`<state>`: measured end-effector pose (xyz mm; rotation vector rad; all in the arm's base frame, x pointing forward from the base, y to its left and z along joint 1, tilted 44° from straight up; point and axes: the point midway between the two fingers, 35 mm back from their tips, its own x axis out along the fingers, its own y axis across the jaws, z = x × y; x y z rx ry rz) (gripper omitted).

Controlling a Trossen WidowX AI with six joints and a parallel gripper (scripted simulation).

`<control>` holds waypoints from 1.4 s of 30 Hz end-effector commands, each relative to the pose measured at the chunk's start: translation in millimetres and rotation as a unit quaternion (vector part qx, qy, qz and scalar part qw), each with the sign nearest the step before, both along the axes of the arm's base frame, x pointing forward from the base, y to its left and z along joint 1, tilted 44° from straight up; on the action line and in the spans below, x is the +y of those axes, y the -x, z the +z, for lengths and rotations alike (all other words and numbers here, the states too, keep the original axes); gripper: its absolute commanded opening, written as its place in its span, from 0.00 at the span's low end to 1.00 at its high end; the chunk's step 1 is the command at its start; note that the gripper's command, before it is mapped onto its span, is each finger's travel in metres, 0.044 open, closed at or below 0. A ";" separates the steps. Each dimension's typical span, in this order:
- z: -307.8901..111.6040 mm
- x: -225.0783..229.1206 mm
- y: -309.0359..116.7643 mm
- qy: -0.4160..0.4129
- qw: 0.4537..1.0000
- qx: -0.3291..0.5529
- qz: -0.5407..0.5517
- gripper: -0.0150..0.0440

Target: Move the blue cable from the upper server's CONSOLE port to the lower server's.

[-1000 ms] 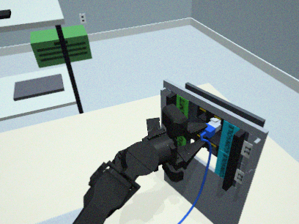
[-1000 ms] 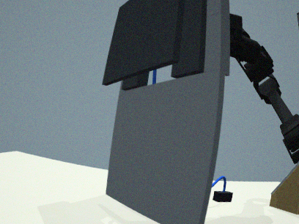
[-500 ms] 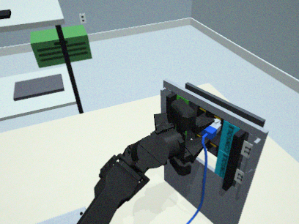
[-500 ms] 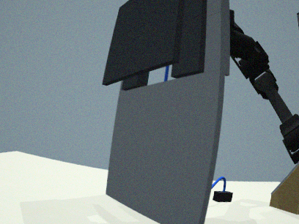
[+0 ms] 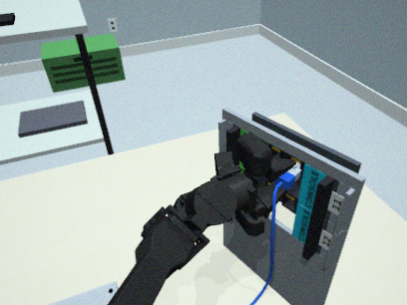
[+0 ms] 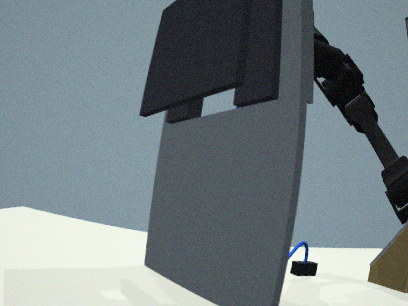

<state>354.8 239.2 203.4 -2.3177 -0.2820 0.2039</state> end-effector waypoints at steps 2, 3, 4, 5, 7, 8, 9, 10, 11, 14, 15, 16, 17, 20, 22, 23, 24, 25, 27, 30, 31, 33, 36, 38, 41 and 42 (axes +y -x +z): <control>0.2 -0.5 0.2 0.000 1.000 0.000 0.000 0.56; 0.2 -0.5 0.2 0.000 1.000 0.000 0.000 0.55; 0.2 -0.5 0.2 0.000 1.000 0.000 0.000 0.54; 0.2 -0.5 0.2 0.000 1.000 0.000 0.000 0.52; 0.2 -0.5 0.2 0.000 1.000 0.000 0.000 0.50; 0.2 -0.5 0.2 0.000 1.000 0.000 0.000 0.49; 0.2 -0.5 0.2 0.000 1.000 0.000 0.000 0.48; 0.2 -0.5 0.2 0.000 1.000 0.000 0.000 0.47; 0.2 -0.5 0.2 0.000 1.000 0.000 0.000 0.46; 0.2 -0.5 0.2 0.000 1.000 0.000 0.000 0.42; 0.2 -0.5 0.2 0.000 1.000 0.000 0.000 0.41; 0.2 -0.5 0.2 0.000 1.000 0.000 0.000 0.40; 0.2 -0.5 0.2 0.000 1.000 0.000 0.000 0.39; 0.2 -0.5 0.2 0.000 1.000 0.000 0.000 0.35; 0.2 -0.5 0.2 0.000 1.000 0.000 0.000 0.33; 0.2 -0.5 0.2 0.000 1.000 0.000 0.000 0.32; 0.2 -0.5 0.2 0.000 1.000 0.000 0.000 0.31; 0.2 -0.5 0.2 0.000 1.000 0.000 0.000 0.30; 0.2 -0.5 0.2 0.000 1.000 0.000 0.000 0.28; 0.2 -0.5 0.2 0.000 1.000 0.000 0.000 0.25; 0.2 -0.5 0.2 0.000 1.000 0.000 0.000 0.25; 0.1 -0.3 -0.2 0.000 1.000 0.000 0.000 0.25; -0.4 0.0 -1.3 0.000 1.000 -0.001 0.001 0.25; -0.4 -0.2 -1.1 0.001 1.000 -0.001 0.002 0.25; 0.5 -2.2 3.1 0.001 1.000 -0.001 0.002 0.25; 0.6 -2.4 3.7 0.001 1.000 -0.001 0.002 0.25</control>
